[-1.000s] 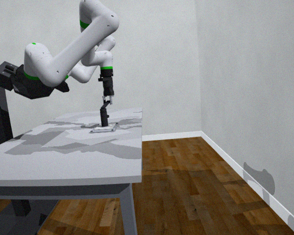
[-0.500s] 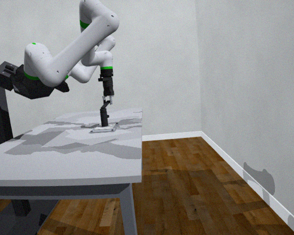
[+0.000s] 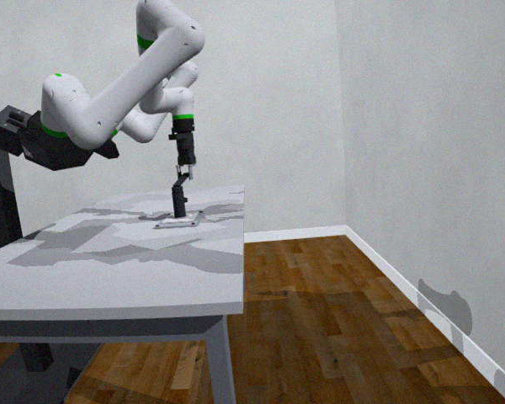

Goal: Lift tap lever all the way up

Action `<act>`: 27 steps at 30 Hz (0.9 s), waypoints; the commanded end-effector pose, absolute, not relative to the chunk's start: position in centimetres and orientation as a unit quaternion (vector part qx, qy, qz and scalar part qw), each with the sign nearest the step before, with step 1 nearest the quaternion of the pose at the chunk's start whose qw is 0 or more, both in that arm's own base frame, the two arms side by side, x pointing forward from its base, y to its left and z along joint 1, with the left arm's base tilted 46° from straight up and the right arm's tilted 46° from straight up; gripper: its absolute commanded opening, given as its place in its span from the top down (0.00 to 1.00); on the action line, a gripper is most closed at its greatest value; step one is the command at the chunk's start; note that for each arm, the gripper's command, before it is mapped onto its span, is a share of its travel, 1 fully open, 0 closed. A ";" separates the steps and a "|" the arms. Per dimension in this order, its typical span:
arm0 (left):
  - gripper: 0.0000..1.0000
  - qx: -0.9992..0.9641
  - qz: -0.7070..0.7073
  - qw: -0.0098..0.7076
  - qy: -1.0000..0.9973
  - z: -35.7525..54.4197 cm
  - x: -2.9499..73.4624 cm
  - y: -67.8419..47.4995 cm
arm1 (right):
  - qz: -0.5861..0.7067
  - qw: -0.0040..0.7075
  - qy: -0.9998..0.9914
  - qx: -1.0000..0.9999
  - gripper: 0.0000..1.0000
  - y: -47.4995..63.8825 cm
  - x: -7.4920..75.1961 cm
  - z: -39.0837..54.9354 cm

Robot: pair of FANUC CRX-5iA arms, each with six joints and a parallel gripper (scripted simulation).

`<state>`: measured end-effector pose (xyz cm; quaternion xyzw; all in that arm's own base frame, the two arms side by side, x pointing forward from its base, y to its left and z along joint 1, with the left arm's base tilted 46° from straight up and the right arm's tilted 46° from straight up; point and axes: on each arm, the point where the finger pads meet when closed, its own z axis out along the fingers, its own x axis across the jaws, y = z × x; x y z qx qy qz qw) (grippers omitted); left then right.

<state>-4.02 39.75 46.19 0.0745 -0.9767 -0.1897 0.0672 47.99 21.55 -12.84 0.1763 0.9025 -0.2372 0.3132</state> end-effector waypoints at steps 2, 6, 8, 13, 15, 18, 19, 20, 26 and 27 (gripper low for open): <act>0.00 0.075 -0.190 0.067 -0.977 46.3 -4.0 39.7 | -0.236 0.314 0.903 0.176 0.00 21.7 48.0 -12.7; 0.00 0.075 -0.190 0.067 -0.977 46.3 -4.0 39.7 | -0.236 0.314 0.903 0.176 0.00 21.9 47.8 -12.5; 0.00 0.075 -0.190 0.067 -0.977 46.3 -4.0 39.7 | -0.236 0.314 0.903 0.176 0.00 22.0 47.7 -12.4; 0.00 0.075 -0.190 0.067 -0.977 46.3 -4.0 39.7 | -0.236 0.314 0.903 0.176 0.00 22.5 47.2 -11.7; 0.00 0.075 -0.190 0.067 -0.977 46.3 -4.0 39.7 | -0.236 0.314 0.903 0.176 0.00 22.8 47.0 -11.3; 0.00 0.075 -0.190 0.067 -0.977 46.3 -4.0 39.7 | -0.236 0.314 0.903 0.176 0.00 22.9 46.8 -11.2; 0.00 0.075 -0.190 0.067 -0.977 46.3 -4.0 39.7 | -0.236 0.314 0.903 0.176 0.00 23.1 46.7 -11.0; 0.00 0.075 -0.190 0.067 -0.977 46.3 -4.0 39.7 | -0.236 0.314 0.903 0.176 0.00 23.2 46.6 -10.8; 0.00 0.075 -0.190 0.067 -0.977 46.3 -4.0 39.7 | -0.236 0.314 0.903 0.176 0.00 24.2 45.7 -9.6; 0.00 0.075 -0.190 0.067 -0.977 46.3 -4.0 39.7 | -0.236 0.314 0.903 0.176 0.00 24.3 45.6 -9.4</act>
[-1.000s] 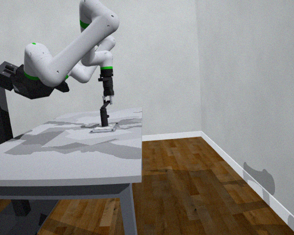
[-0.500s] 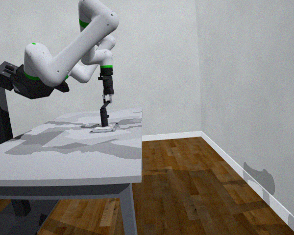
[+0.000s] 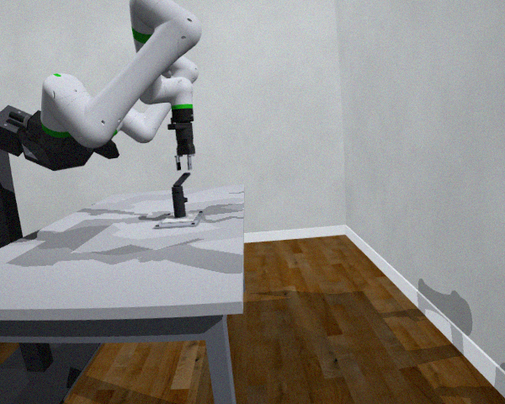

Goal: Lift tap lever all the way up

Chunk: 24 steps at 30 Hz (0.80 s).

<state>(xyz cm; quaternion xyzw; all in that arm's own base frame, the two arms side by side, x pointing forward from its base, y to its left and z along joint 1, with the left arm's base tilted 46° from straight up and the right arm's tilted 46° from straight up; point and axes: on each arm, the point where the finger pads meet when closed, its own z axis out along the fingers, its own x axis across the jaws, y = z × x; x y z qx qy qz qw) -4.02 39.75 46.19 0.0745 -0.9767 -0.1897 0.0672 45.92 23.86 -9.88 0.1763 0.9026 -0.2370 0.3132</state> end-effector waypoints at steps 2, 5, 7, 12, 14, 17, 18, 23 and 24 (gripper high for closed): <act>0.00 0.075 -0.190 0.067 -0.977 46.3 -4.0 39.7 | -0.236 0.314 0.903 0.176 0.00 24.6 45.4 -9.0; 0.00 0.075 -0.190 0.067 -0.977 46.3 -4.0 39.7 | -0.236 0.314 0.903 0.176 0.00 24.9 45.1 -8.6; 0.00 0.075 -0.190 0.067 -0.977 46.3 -4.0 39.7 | -0.236 0.314 0.903 0.176 0.00 24.9 45.1 -8.6; 0.00 0.075 -0.190 0.067 -0.977 46.3 -4.0 39.7 | -0.236 0.314 0.903 0.176 0.00 25.3 44.7 -8.1; 0.00 0.075 -0.190 0.067 -0.977 46.3 -4.0 39.7 | -0.236 0.314 0.903 0.176 0.00 25.4 44.7 -8.0; 0.00 0.075 -0.190 0.067 -0.977 46.3 -4.0 39.7 | -0.236 0.314 0.903 0.176 0.00 25.4 44.6 -8.0; 0.00 0.075 -0.190 0.067 -0.977 46.3 -4.0 39.7 | -0.236 0.314 0.903 0.176 0.00 25.4 44.6 -8.0; 0.00 0.075 -0.190 0.067 -0.977 46.3 -4.0 39.7 | -0.236 0.314 0.903 0.176 1.00 25.4 44.6 -8.0; 0.00 0.075 -0.190 0.067 -0.977 46.3 -4.0 39.7 | -0.236 0.314 0.903 0.176 1.00 25.4 44.6 -8.0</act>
